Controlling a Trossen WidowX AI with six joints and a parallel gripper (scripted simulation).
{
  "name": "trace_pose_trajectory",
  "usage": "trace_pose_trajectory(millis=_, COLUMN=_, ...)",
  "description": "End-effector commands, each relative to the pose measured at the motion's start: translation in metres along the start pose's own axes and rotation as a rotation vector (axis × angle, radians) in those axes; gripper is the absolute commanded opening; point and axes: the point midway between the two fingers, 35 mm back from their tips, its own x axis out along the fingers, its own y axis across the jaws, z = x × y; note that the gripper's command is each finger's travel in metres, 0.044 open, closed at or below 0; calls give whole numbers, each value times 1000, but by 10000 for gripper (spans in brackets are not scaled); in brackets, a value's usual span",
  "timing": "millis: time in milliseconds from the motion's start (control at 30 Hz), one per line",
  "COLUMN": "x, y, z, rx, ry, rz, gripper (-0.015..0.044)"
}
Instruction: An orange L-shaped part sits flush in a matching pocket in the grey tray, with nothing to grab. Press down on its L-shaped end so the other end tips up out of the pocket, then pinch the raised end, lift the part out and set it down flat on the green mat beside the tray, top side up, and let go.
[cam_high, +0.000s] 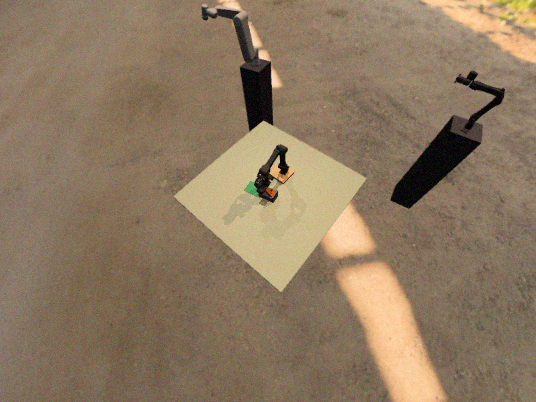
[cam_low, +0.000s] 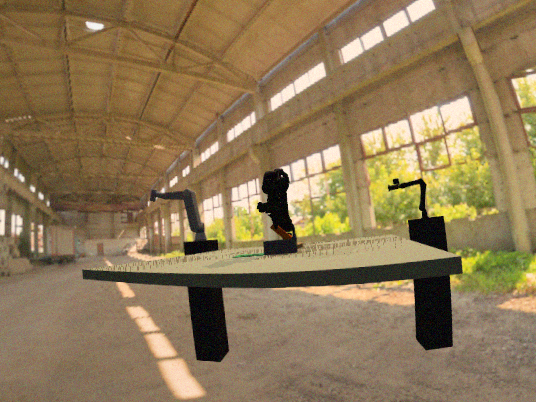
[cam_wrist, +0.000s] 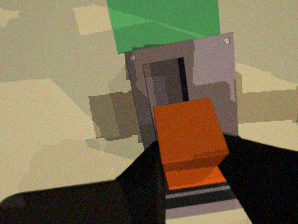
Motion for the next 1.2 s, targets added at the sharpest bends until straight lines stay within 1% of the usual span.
trace_pose_trajectory(millis=0, x=-9, y=1, z=-1, rx=-2, ry=6, rz=9, gripper=0)
trace_pose_trajectory(millis=600, x=-38, y=1, z=-1, rx=-2, ry=6, rz=8, gripper=0)
trace_pose_trajectory(millis=867, x=-41, y=1, z=-1, rx=-2, ry=6, rz=8, gripper=0)
trace_pose_trajectory(millis=1167, x=-37, y=-1, z=26, rx=-2, ry=4, rz=8, gripper=0)
